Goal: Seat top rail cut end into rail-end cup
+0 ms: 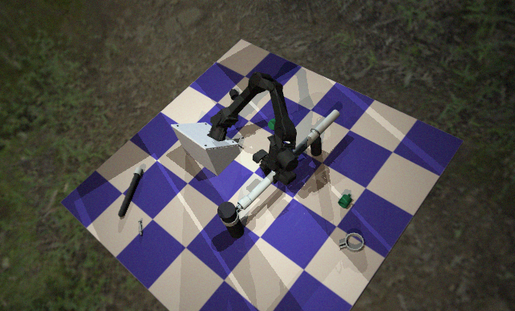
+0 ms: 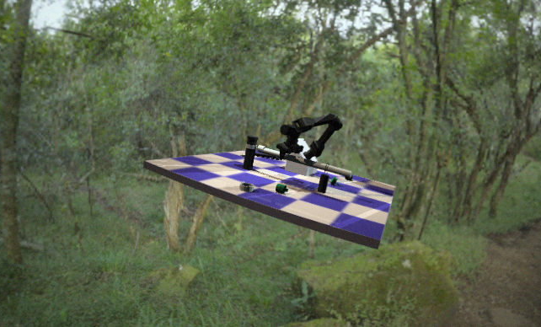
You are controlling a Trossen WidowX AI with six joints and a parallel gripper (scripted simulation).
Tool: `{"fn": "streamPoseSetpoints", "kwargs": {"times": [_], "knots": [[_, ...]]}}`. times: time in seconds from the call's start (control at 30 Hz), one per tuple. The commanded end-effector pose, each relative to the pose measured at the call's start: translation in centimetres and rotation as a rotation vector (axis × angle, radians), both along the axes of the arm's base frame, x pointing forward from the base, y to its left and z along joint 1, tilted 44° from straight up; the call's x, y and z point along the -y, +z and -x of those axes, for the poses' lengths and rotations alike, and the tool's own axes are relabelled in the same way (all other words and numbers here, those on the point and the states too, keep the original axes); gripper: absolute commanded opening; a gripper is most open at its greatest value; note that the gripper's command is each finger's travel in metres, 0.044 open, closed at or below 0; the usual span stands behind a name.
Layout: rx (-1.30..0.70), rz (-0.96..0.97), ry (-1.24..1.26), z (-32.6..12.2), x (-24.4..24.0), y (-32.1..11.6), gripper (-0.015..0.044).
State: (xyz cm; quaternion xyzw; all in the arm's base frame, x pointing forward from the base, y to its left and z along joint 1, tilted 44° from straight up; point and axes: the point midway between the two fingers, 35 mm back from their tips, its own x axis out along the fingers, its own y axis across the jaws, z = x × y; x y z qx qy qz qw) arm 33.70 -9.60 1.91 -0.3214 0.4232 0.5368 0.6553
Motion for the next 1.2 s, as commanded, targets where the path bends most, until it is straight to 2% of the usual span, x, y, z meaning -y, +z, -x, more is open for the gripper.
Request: {"fn": "streamPoseSetpoints", "kwargs": {"times": [0.0,1.17], "knots": [[0.001,0.02,-0.005,0.22,0.88,-0.15,0.0],[-0.002,0.005,-0.001,0.09,0.18,0.02,0.0]]}}
